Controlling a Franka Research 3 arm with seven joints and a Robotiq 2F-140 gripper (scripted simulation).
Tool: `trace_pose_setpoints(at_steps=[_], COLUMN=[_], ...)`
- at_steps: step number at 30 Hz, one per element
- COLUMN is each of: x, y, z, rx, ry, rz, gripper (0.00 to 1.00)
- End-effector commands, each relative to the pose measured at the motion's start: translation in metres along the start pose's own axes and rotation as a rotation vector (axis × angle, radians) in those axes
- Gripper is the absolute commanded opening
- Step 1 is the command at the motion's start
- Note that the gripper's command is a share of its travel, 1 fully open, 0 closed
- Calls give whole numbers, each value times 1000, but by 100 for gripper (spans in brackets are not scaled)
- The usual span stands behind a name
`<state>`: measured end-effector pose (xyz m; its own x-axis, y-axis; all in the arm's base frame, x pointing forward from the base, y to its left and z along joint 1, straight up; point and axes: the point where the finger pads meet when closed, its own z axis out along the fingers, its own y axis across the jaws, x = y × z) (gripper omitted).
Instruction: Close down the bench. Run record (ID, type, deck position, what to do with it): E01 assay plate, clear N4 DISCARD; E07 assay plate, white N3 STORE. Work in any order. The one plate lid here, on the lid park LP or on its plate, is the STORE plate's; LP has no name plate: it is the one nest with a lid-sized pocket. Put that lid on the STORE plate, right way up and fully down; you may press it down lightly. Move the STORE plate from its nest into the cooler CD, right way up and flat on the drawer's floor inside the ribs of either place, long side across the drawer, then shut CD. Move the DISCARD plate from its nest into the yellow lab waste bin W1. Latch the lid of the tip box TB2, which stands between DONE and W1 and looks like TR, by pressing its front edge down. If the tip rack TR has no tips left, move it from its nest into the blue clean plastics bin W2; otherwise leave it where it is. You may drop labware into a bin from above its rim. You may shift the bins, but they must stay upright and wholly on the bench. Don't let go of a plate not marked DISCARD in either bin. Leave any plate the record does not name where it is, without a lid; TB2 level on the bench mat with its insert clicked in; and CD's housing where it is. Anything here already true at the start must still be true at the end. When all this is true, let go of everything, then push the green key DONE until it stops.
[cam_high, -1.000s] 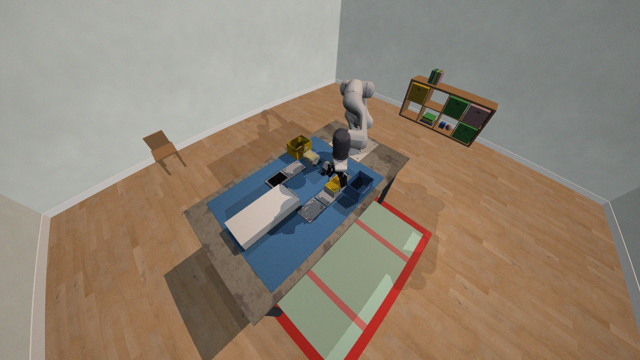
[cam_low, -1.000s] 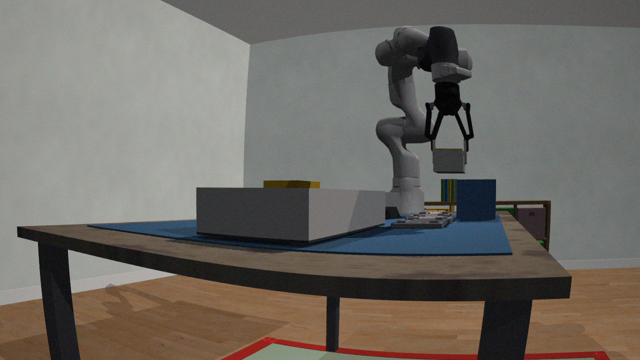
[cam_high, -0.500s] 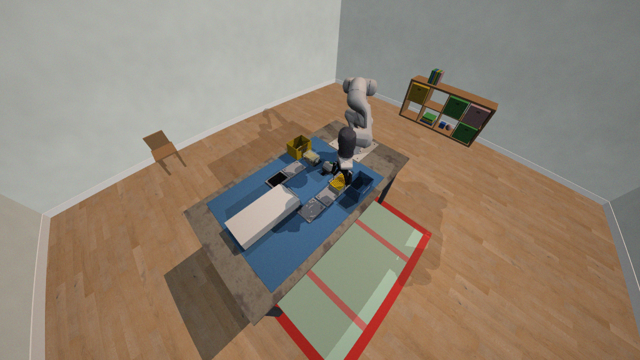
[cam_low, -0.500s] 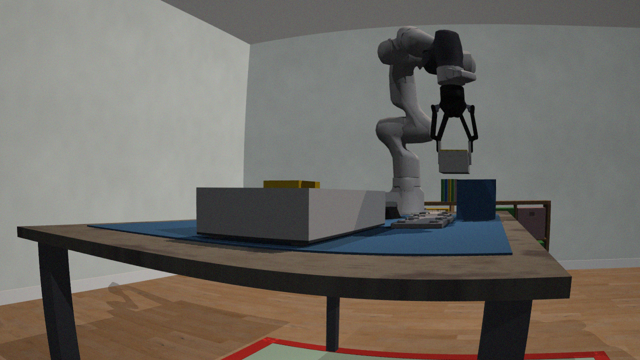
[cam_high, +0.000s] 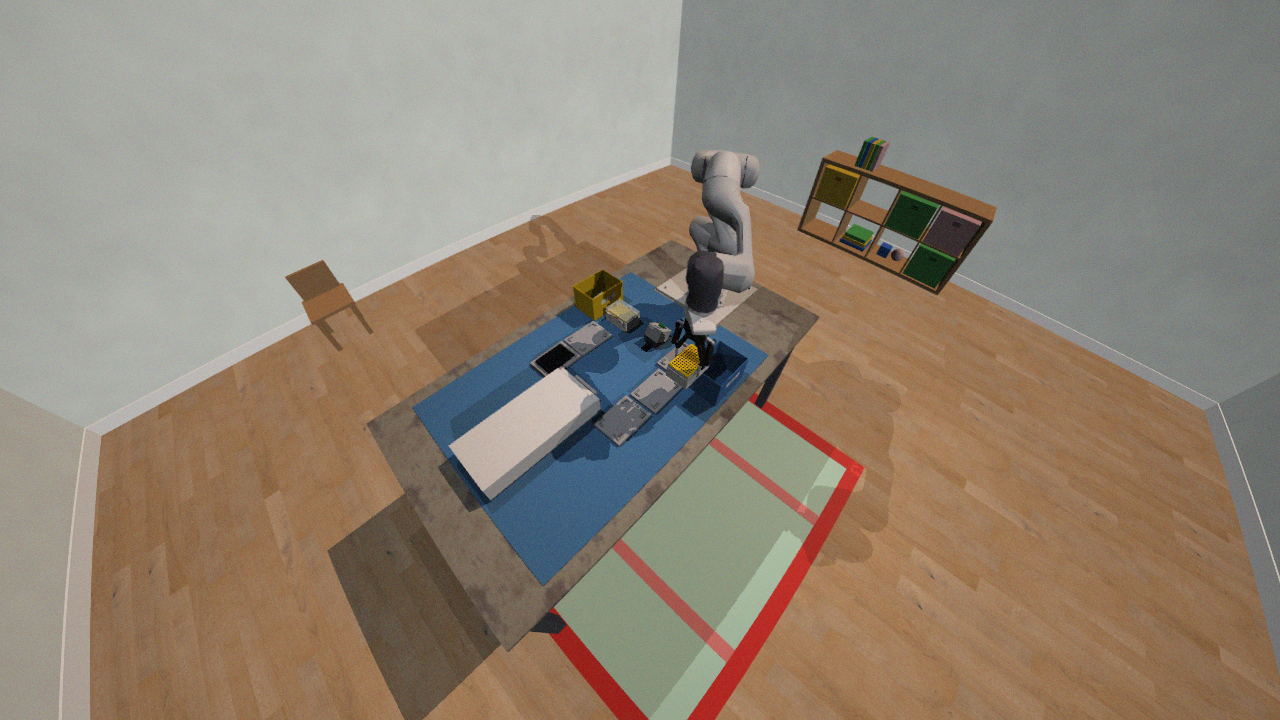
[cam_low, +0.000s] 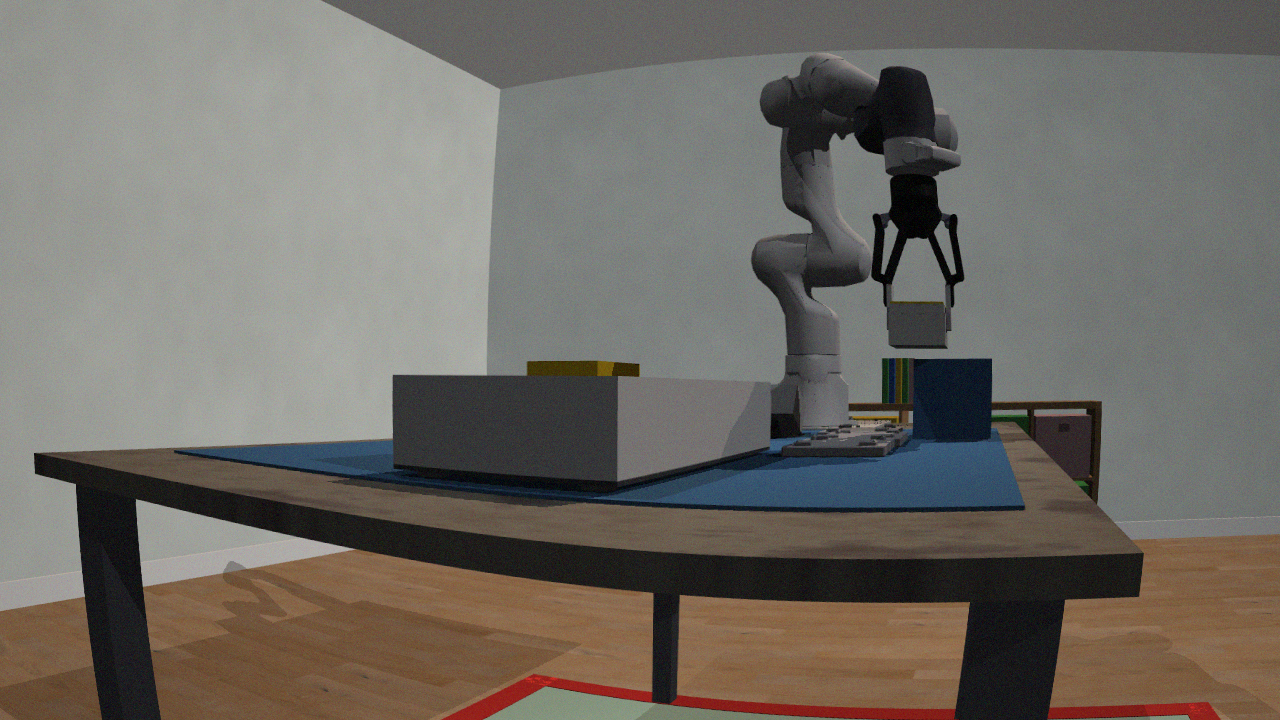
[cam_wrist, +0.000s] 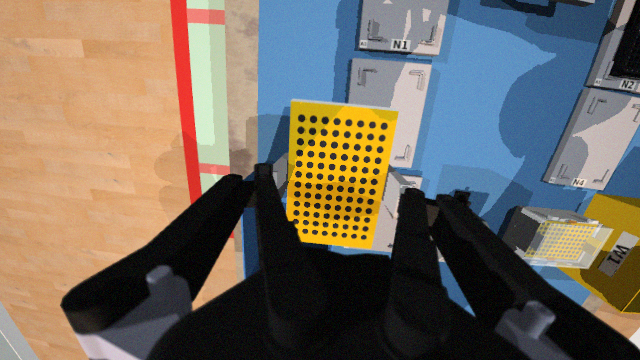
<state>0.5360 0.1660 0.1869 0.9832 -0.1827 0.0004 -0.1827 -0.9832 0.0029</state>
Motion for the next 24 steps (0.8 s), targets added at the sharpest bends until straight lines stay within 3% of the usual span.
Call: trace_pose_setpoints(at_steps=[1, 24], x=[-8, -60], y=[-7, -27], z=[-2, -1], rx=[7, 7], ry=[7, 7], rz=[10, 10], gripper=[0, 0])
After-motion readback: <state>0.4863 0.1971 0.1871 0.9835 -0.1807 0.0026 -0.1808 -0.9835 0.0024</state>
